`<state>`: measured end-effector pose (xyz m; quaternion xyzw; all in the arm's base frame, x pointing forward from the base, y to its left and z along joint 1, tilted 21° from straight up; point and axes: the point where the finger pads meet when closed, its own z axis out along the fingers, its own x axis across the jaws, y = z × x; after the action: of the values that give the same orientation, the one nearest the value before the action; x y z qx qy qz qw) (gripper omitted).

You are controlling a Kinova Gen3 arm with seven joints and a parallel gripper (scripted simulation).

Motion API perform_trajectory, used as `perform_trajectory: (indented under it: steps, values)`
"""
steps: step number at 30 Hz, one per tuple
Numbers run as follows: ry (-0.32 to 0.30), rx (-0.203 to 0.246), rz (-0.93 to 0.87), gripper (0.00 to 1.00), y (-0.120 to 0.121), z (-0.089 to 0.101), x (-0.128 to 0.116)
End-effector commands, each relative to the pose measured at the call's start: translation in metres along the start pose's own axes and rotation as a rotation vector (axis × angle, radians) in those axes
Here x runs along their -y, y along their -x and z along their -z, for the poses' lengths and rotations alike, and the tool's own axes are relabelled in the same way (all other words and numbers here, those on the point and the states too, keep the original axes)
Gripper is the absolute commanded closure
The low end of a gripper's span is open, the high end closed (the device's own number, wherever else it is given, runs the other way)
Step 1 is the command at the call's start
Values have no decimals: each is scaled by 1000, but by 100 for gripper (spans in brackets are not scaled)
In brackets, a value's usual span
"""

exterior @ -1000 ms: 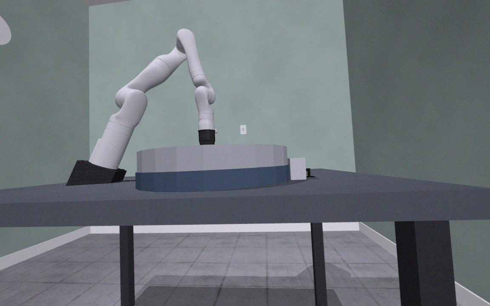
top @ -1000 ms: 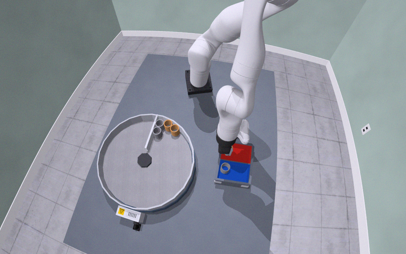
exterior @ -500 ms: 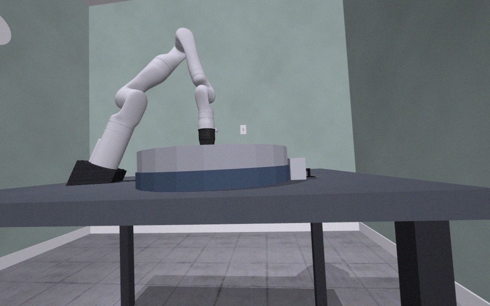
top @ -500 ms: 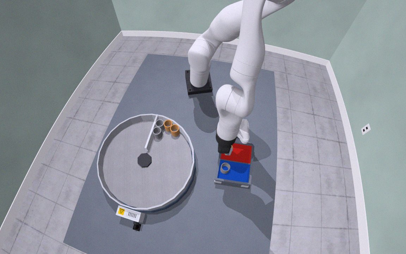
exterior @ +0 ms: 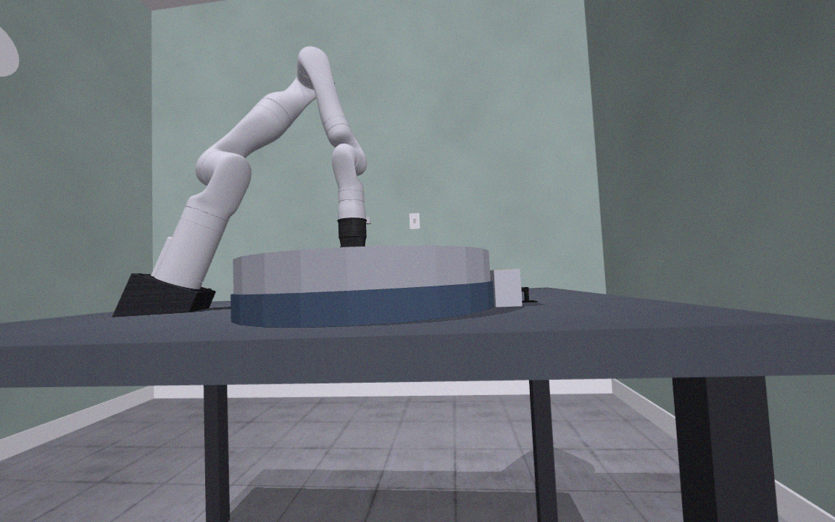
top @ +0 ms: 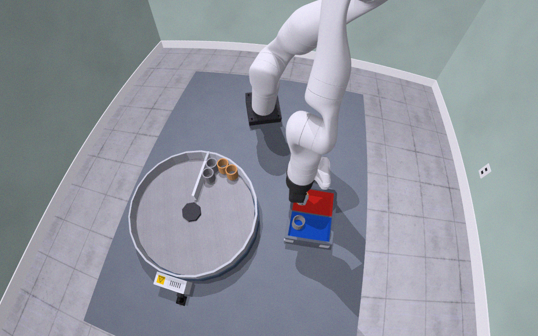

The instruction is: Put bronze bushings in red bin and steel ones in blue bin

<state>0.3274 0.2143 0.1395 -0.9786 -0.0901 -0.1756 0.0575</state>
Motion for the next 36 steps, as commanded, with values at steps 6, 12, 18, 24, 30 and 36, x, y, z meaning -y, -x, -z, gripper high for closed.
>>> perform_trajectory:
  steps: [6, 12, 18, 24, 30, 36]
  values:
    - [-4, -2, 4, 53, 0, 2, 2]
    - [-4, -2, 4, 53, 0, 5, 2]
    - [-4, -2, 4, 53, 0, 5, 2]
    - [-4, -2, 4, 53, 0, 6, 2]
    - [-4, -2, 4, 53, 0, 8, 2]
    - [-4, -2, 4, 53, 0, 11, 2]
